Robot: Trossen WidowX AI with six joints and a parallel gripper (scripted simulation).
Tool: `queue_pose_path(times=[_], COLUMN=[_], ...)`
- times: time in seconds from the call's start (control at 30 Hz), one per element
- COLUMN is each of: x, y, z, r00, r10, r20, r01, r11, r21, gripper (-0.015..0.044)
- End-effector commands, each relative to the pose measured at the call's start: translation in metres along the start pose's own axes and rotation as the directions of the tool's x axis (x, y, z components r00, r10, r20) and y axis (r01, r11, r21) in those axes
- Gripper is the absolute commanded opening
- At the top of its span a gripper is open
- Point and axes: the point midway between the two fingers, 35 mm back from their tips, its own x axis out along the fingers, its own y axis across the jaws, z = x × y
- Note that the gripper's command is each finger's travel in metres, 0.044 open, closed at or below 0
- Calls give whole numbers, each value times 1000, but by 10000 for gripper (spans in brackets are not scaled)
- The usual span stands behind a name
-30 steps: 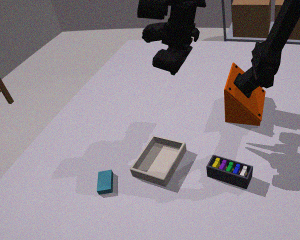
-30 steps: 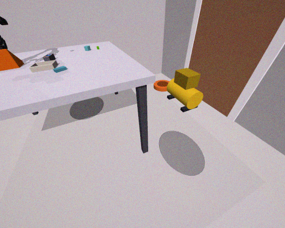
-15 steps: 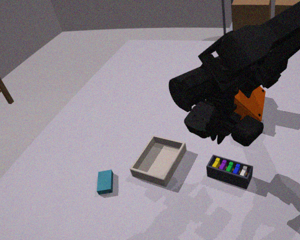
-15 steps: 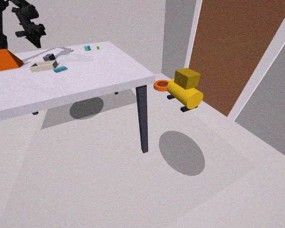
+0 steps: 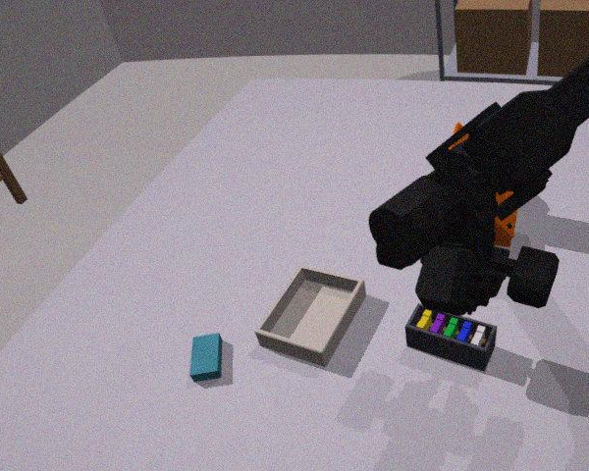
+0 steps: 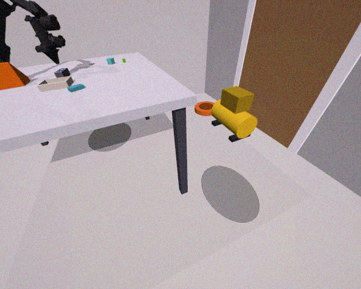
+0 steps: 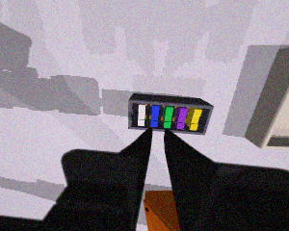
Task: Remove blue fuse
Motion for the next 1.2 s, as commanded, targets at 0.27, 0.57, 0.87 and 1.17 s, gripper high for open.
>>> queue_pose_path(times=[0.27,0.57,0.87,1.17], x=[11,20,29,29], y=[1,2,3,3], z=[2,2,3,3], r00=[1000,1000,1000,1000], r10=[5,6,7,7], r20=[3,3,3,3], r01=[-5,-6,-7,-7], r11=[1000,1000,1000,1000], r21=[-3,-3,-3,-3], gripper=[62,62,62,62])
